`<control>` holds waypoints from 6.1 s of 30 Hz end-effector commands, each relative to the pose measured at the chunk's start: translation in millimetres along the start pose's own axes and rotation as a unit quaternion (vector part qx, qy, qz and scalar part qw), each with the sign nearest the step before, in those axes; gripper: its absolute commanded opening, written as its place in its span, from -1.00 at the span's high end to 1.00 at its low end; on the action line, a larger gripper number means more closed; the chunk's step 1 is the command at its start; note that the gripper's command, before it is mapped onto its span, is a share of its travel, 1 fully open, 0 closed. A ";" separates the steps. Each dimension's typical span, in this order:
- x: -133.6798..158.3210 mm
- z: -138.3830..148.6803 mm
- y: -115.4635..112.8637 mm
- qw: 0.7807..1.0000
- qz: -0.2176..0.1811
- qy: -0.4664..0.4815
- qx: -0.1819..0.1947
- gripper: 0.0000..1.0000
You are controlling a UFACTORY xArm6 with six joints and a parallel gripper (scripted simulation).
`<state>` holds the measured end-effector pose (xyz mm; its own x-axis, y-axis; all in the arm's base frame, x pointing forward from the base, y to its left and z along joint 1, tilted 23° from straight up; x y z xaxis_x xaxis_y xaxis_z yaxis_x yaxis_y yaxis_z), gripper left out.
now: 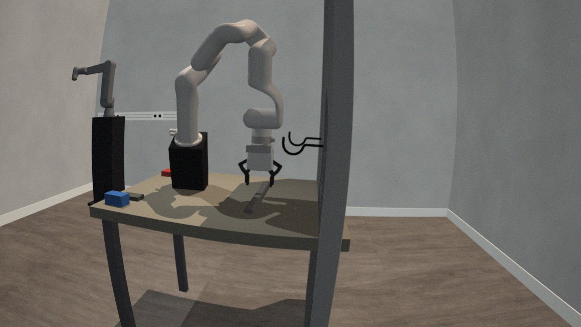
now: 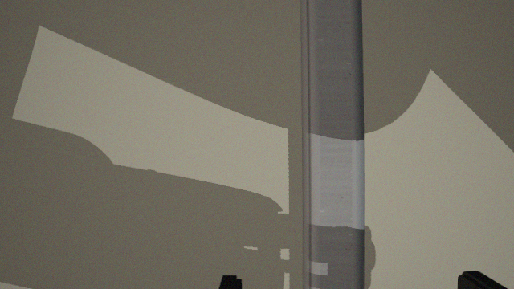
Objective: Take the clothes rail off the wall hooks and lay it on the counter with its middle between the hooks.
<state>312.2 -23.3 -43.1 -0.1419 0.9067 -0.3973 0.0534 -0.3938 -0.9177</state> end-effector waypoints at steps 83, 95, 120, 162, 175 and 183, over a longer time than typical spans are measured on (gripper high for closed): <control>0.7 4.4 -102.0 1.000 0.000 0.000 -0.001 -1.00; 2.9 17.9 -132.5 1.000 0.000 0.000 -0.001 -1.00; 7.4 46.2 -196.4 1.000 0.000 0.000 -0.001 -1.00; 15.6 98.0 -312.2 1.000 -0.001 0.000 -0.001 -1.00; 17.9 113.0 -345.6 1.000 -0.001 0.000 -0.001 -1.00; 18.7 117.5 -355.5 1.000 -0.001 0.000 0.000 -1.00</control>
<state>175.9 114.3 272.9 -0.1428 0.9070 -0.3961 0.0523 -0.3927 -0.9182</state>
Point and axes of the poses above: the point where the finger pads meet when closed, its own y axis out along the fingers, its own z axis across the jaws, x = y × z, the point moved 9 cm from there along -y, back along the fingers, and after that the axes turned 9 degrees about -y, right-handed, at the moved point
